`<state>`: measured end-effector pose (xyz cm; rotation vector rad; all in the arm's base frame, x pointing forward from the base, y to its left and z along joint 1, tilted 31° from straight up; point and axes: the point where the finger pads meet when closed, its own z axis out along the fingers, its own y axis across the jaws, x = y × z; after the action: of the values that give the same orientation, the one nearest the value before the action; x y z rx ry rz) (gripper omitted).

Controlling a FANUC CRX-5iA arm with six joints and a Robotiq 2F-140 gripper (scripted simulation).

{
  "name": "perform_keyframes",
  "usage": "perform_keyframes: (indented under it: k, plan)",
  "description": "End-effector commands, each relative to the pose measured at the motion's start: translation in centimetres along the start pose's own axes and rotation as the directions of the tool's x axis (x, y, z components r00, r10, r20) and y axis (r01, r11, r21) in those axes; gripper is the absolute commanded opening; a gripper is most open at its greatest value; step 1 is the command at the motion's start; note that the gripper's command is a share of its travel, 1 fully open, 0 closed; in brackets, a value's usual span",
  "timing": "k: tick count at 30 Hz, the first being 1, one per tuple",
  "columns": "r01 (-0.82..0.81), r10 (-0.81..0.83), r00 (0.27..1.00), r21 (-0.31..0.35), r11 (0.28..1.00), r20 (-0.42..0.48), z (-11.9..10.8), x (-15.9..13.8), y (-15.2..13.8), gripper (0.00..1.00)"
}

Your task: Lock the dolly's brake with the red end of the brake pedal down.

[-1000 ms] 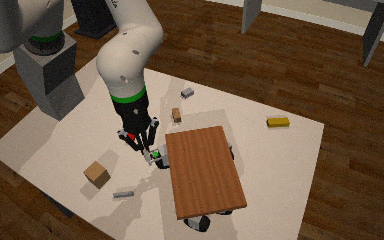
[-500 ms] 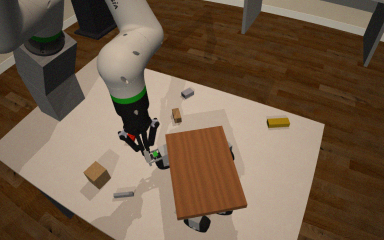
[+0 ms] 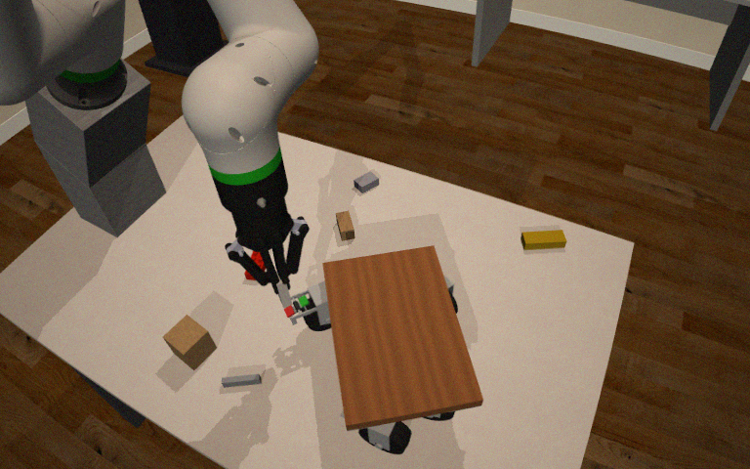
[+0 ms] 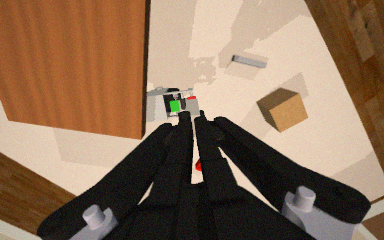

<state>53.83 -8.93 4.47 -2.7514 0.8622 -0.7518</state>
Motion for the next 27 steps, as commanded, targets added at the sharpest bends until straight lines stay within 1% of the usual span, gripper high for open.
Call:
perform_keyframes:
  k: [1,5,7,11,27]
  plan:
    - [0.000,0.000,1.000,0.000,1.000,0.001,-2.5,0.0,0.0,0.00]
    - [0.000,0.000,1.000,0.000,1.000,0.001,-4.1,0.0,0.0,0.00]
    - [0.000,0.000,1.000,0.000,1.000,0.001,-4.1,0.0,0.0,0.00]
    - [0.000,0.000,1.000,0.000,1.000,0.001,-5.0,0.0,0.0,0.00]
    - [0.000,0.000,1.000,0.000,1.000,0.001,-5.2,0.0,0.0,0.00]
